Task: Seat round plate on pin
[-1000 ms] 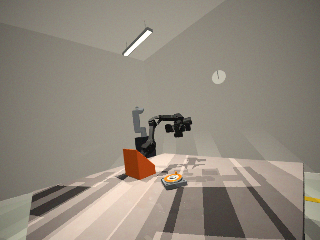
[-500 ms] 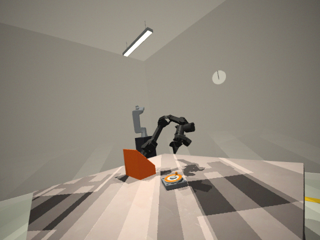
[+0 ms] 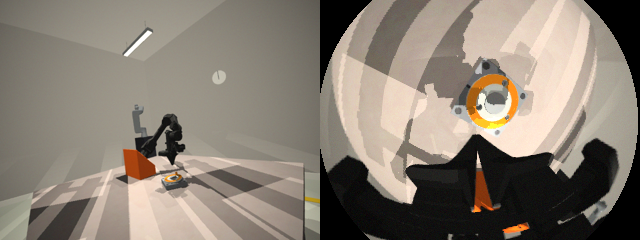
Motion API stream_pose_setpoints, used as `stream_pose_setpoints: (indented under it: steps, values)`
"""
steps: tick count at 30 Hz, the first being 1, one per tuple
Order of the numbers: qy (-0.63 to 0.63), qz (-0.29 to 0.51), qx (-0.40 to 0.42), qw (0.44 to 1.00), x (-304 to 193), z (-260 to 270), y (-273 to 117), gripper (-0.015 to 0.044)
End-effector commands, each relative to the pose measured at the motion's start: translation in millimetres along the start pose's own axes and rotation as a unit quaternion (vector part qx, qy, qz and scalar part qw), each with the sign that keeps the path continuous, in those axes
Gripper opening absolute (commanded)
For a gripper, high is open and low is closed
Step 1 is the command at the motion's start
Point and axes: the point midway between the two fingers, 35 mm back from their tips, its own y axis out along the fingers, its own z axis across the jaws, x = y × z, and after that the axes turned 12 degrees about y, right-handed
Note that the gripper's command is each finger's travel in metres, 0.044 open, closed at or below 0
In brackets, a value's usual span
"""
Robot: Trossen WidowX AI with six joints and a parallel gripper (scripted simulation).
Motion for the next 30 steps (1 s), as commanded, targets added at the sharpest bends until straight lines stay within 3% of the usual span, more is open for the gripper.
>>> stream_pose_setpoints:
  steps: [1, 8, 18, 30]
  values:
    - [0.031, -0.004, 0.024, 0.999, 1.3, -0.1, 1.9, 0.0000]
    - [0.032, -0.004, 0.024, 0.999, 1.6, 0.0, 5.5, 0.0000]
    - [0.031, -0.004, 0.025, 0.999, 1.4, 2.6, 49.3, 0.0000]
    - [0.031, -0.004, 0.025, 0.999, 7.6, 7.7, 49.6, 0.0000]
